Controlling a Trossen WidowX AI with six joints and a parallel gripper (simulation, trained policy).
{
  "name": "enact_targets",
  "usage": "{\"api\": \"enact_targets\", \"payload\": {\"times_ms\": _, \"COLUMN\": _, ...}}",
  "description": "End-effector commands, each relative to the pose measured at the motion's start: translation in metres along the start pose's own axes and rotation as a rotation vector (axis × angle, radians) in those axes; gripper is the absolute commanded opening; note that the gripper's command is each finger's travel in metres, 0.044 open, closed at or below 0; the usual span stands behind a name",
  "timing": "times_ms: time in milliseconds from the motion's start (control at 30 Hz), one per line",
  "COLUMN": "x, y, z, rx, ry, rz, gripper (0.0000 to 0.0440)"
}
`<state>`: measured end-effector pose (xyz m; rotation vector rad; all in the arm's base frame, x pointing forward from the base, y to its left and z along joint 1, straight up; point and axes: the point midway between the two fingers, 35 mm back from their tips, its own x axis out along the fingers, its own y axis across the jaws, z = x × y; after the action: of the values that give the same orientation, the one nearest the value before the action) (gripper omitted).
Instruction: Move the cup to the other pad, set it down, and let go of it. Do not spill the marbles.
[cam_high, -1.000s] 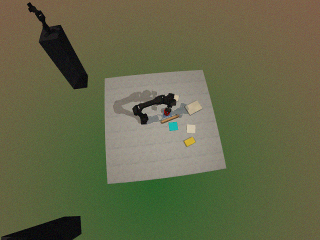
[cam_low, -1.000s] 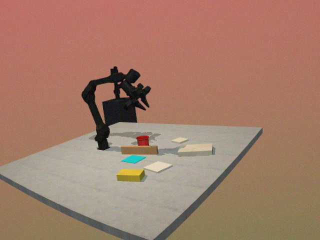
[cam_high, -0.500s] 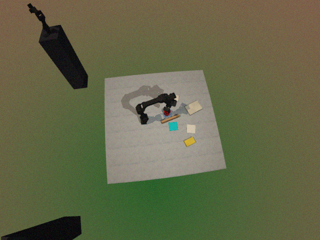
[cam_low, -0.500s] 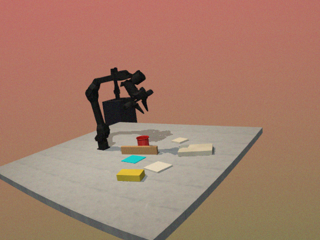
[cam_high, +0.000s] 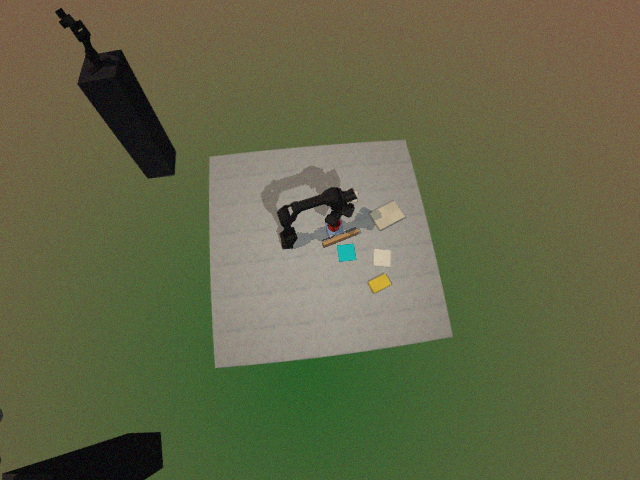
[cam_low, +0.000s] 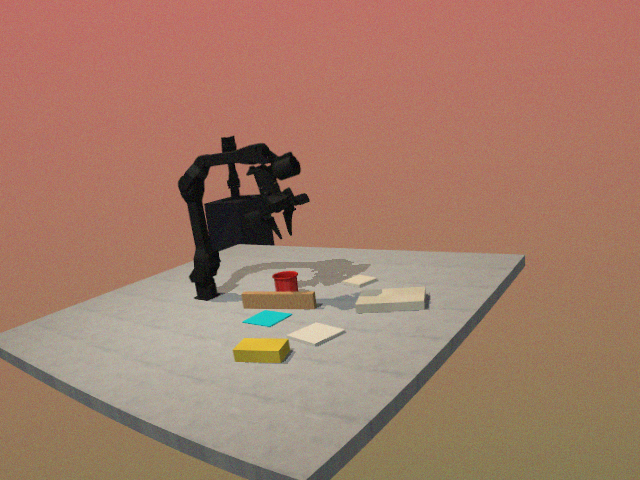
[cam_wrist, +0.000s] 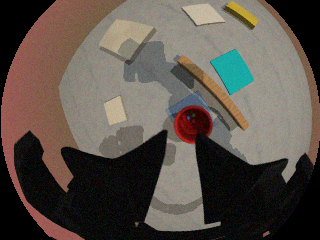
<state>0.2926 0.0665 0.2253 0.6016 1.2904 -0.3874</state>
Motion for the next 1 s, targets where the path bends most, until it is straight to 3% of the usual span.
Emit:
{"api": "enact_targets", "payload": {"times_ms": 0, "x": 0.005, "y": -0.005, "z": 0.000, "rx": 0.017, "ry": 0.022, "rz": -0.043, "gripper": 0.0132}}
{"api": "enact_targets", "payload": {"times_ms": 967, "x": 0.066, "y": -0.042, "z": -0.018, "rx": 0.094, "ry": 0.169, "rz": -0.321, "gripper": 0.0162}}
